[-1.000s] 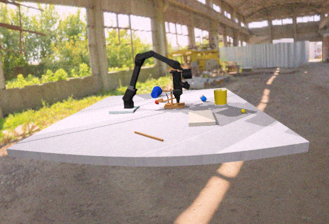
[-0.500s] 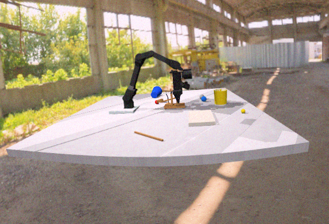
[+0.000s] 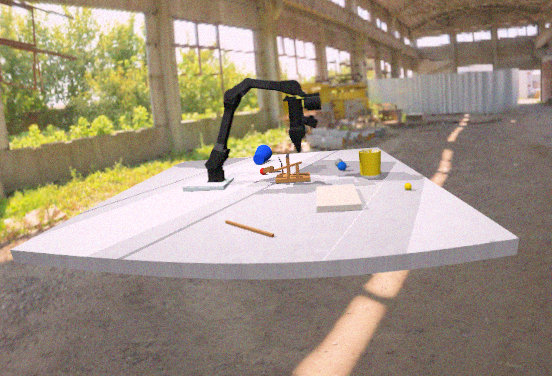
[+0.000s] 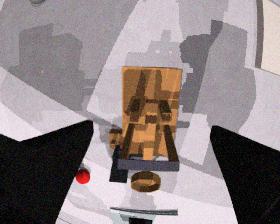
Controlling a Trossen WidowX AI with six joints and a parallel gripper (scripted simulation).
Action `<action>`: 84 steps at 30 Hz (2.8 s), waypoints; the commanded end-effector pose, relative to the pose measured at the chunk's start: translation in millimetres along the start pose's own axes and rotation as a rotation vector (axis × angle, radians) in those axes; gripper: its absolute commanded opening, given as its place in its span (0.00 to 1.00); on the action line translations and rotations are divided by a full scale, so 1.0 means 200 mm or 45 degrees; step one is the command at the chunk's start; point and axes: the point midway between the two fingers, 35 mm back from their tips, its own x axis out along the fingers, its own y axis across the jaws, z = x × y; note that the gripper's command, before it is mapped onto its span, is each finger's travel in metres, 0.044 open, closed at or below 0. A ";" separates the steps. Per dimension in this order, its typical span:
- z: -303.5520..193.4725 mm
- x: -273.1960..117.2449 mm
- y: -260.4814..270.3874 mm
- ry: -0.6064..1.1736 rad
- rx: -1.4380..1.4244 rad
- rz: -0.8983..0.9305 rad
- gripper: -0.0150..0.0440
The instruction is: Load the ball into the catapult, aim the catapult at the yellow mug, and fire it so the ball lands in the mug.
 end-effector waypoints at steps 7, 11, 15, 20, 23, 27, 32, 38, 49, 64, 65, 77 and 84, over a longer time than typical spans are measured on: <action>-0.02 -0.05 0.00 0.003 0.000 0.000 1.00; -0.02 0.10 0.00 0.003 0.000 0.000 1.00; -0.02 0.19 0.00 0.003 0.000 0.000 1.00; -0.02 0.20 0.00 0.003 0.000 0.000 1.00; -0.02 0.23 0.00 0.003 0.000 0.000 1.00; -0.02 0.26 0.00 0.003 0.000 0.000 1.00; -0.02 0.30 0.00 0.003 0.000 0.000 1.00; -0.02 0.35 0.00 0.003 0.001 0.000 1.00; -0.03 0.44 0.00 0.003 0.001 0.001 1.00; -0.02 0.44 0.00 -0.001 -0.009 0.001 0.51; -0.02 0.44 0.00 -0.001 -0.009 0.001 0.50; -0.02 0.19 0.00 0.000 -0.009 0.002 0.25; -0.02 0.22 0.00 0.002 -0.003 0.001 0.25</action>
